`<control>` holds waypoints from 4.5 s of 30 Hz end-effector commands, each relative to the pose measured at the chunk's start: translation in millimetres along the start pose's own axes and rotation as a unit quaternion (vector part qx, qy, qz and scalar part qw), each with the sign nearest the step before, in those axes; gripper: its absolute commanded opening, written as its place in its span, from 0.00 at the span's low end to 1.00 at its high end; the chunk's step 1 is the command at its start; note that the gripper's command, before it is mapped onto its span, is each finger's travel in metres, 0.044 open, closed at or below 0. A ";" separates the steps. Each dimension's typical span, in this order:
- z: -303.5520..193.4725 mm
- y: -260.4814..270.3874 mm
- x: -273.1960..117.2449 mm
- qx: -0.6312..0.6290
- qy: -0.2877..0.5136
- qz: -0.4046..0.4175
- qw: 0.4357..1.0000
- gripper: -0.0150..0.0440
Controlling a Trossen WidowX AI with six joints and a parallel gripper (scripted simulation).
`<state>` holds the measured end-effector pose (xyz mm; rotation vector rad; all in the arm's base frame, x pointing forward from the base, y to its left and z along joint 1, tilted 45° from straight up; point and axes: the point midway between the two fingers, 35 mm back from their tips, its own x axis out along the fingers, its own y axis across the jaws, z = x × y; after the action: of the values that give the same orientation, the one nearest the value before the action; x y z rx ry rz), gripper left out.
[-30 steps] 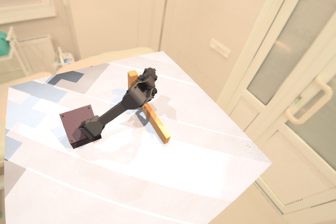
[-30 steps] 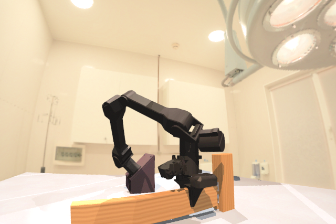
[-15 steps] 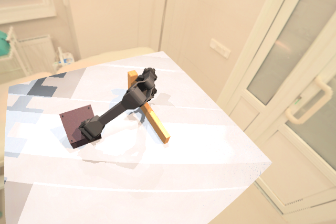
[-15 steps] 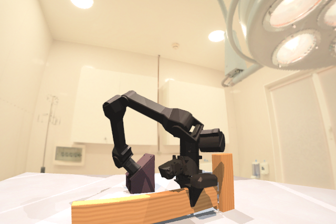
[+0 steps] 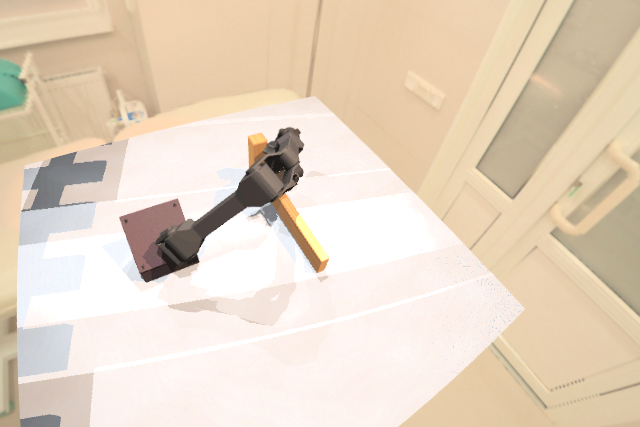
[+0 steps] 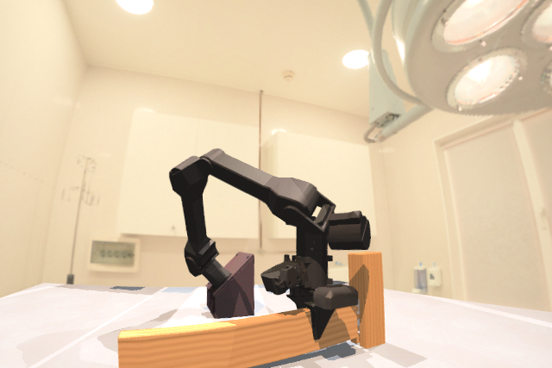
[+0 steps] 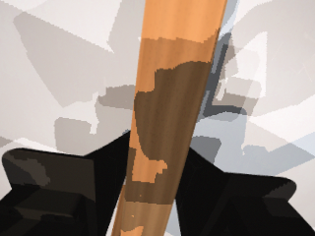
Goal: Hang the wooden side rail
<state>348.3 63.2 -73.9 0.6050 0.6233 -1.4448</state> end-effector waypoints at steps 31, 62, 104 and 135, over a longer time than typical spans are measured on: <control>-6.8 4.6 -6.4 0.001 0.004 0.007 1.000 0.25; -10.3 1.2 -3.4 0.001 0.004 0.007 1.000 0.25; -11.7 1.5 0.1 0.001 0.004 0.007 1.000 0.25; -11.7 1.6 5.3 0.001 0.004 0.007 1.000 0.25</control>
<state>350.2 65.0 -84.8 0.6116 0.6143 -1.4367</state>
